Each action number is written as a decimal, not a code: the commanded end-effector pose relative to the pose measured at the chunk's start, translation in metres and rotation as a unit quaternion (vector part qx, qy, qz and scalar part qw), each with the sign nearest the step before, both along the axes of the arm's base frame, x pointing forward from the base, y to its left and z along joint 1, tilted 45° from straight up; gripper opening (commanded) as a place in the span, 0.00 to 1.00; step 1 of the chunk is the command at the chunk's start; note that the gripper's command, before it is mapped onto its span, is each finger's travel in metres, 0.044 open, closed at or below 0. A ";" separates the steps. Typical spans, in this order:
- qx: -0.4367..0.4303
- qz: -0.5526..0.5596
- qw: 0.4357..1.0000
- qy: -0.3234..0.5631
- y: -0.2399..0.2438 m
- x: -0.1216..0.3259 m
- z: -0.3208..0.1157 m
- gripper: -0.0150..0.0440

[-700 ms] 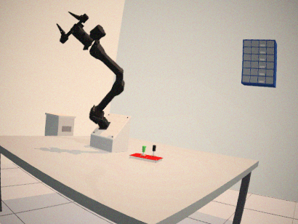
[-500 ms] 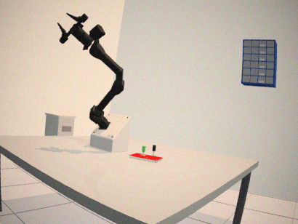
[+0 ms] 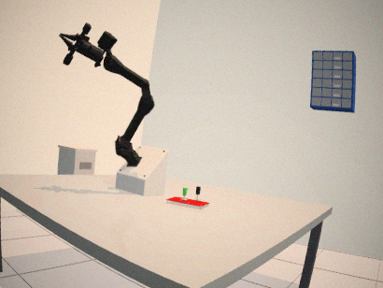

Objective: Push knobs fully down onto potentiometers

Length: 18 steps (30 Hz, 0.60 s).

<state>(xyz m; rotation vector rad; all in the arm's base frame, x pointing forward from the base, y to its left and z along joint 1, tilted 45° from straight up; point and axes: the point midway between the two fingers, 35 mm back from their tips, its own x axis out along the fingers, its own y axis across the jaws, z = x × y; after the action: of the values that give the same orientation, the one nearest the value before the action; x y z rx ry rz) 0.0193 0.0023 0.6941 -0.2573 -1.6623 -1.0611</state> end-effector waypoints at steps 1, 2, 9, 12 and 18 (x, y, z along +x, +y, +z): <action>0.026 -0.003 1.000 -0.010 -0.011 -0.017 -0.004 0.25; 0.033 -0.003 0.999 -0.011 -0.014 -0.021 -0.005 0.25; 0.071 0.015 0.997 -0.031 -0.037 -0.047 -0.012 0.25; 0.088 0.024 0.995 -0.039 -0.049 -0.056 -0.016 0.25; 0.123 0.042 0.990 -0.052 -0.074 -0.073 -0.025 0.25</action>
<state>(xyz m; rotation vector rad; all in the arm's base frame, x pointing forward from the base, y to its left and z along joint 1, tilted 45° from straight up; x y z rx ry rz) -0.0422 -0.0558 0.6751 -0.0189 -1.6100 -1.1907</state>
